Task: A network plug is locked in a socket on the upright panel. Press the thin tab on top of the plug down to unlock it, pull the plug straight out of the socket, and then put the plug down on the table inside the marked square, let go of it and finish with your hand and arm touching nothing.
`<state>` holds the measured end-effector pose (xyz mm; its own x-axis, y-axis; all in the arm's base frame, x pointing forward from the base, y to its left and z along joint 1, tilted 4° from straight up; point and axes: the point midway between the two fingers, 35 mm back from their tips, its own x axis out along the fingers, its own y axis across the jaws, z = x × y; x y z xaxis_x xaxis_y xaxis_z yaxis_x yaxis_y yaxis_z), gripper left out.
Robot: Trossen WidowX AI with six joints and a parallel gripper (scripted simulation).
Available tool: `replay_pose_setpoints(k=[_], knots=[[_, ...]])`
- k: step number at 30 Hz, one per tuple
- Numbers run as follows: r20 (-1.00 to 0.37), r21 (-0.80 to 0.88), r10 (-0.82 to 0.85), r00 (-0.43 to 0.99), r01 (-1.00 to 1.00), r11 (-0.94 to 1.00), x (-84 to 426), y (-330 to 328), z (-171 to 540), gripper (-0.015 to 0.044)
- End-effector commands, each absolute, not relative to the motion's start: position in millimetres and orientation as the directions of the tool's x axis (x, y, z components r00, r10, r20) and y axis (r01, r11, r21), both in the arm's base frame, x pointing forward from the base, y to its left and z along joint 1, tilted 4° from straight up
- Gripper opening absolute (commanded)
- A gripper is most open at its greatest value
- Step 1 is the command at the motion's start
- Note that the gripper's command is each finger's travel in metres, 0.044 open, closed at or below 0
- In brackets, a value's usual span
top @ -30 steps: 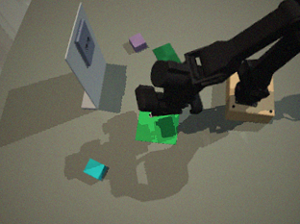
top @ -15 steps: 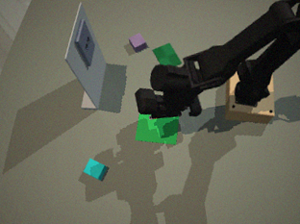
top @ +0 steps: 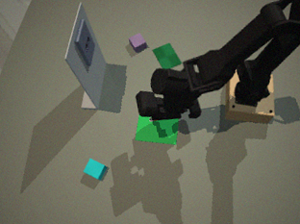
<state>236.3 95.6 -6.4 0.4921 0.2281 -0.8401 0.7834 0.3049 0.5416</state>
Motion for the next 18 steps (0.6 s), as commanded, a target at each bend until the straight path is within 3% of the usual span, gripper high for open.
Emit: replay_pose_setpoints(k=[1, 18], knots=[[-0.842, 0.538, 0.222, 0.491, 0.788, 0.300, 235.6, 94.6, -12.3, 0.0000], [-0.843, 0.538, 0.222, 0.491, 0.788, 0.300, 232.0, 93.7, -28.4, 0.0000]])
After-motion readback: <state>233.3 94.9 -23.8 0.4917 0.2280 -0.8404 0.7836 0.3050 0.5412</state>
